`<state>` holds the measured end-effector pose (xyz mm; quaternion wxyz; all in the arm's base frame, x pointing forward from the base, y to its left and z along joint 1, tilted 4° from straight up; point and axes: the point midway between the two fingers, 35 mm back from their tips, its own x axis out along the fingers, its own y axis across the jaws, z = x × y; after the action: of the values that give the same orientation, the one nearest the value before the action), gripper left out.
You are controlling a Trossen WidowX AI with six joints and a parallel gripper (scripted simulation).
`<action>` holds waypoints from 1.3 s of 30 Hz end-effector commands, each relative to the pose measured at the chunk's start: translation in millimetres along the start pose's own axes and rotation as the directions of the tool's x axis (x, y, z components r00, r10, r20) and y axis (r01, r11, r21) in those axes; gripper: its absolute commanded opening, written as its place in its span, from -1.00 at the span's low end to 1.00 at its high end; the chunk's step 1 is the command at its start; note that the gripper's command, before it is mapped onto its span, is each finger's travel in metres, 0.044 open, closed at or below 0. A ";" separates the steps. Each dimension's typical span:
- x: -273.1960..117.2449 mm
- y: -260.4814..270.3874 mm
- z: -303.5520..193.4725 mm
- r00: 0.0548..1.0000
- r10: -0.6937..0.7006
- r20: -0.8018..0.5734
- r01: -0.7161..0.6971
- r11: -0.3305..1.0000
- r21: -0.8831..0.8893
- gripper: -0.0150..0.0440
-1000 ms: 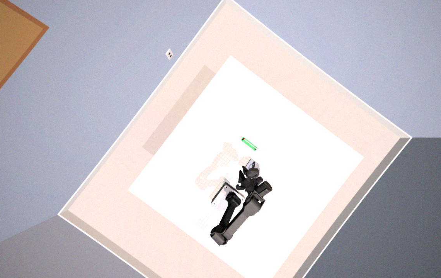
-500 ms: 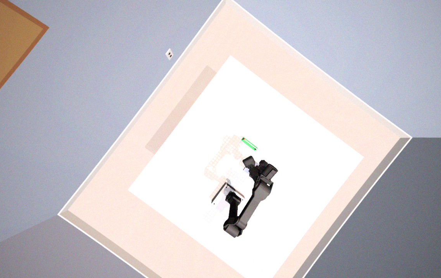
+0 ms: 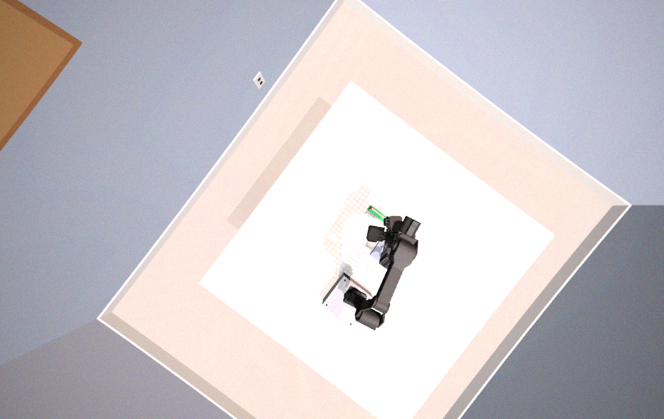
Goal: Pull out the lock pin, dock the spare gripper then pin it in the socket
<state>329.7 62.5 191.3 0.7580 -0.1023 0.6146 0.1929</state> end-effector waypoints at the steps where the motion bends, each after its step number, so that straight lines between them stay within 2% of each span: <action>1: 45.1 -8.3 45.4 0.956 -0.222 -0.193 0.004 0.665 -0.747 0.12; 4: 55.7 -8.9 53.5 0.936 -0.272 -0.222 -0.048 0.528 -0.848 0.12; 7: 60.0 -9.8 59.1 0.927 -0.293 -0.233 -0.073 0.468 -0.880 0.12; 26: 63.2 -6.9 60.7 0.928 -0.292 -0.233 -0.073 0.469 -0.880 0.12; 39: 131.7 -12.5 52.0 0.928 -0.292 -0.233 -0.073 0.469 -0.880 0.12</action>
<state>403.5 94.2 94.2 0.4892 -0.5466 0.5441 0.4073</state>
